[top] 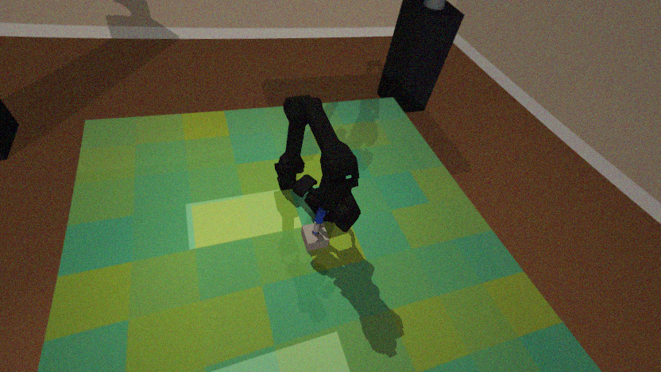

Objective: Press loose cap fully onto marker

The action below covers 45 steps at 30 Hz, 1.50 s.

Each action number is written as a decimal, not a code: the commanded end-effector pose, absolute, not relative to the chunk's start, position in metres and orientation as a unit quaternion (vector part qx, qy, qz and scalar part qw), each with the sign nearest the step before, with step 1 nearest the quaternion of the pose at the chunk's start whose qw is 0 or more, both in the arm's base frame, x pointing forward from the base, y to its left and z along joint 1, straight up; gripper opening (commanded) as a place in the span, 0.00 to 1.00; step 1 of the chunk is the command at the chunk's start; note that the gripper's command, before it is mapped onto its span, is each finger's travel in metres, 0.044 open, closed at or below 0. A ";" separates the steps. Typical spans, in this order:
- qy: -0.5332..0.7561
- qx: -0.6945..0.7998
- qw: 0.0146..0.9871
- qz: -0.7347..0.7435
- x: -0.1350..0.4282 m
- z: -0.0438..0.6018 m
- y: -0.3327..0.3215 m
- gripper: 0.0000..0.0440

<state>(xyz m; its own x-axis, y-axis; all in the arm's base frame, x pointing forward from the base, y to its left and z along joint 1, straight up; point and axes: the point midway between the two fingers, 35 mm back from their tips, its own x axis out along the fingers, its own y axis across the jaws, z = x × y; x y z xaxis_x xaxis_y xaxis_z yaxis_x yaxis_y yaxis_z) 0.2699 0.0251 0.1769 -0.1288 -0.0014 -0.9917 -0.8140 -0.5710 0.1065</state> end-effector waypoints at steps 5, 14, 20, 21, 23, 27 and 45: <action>0.345 -0.585 0.300 0.670 0.264 0.169 0.025 0.00; 0.344 -0.585 0.297 0.672 0.262 0.157 0.024 0.00; 0.342 -0.583 0.294 0.676 0.259 0.146 0.024 0.00; 0.341 -0.582 0.293 0.678 0.259 0.144 0.025 0.00; 0.339 -0.580 0.291 0.681 0.257 0.140 0.025 0.00; 0.335 -0.578 0.287 0.687 0.255 0.130 0.025 0.00; 0.309 -0.590 0.263 0.698 0.252 0.096 0.023 0.02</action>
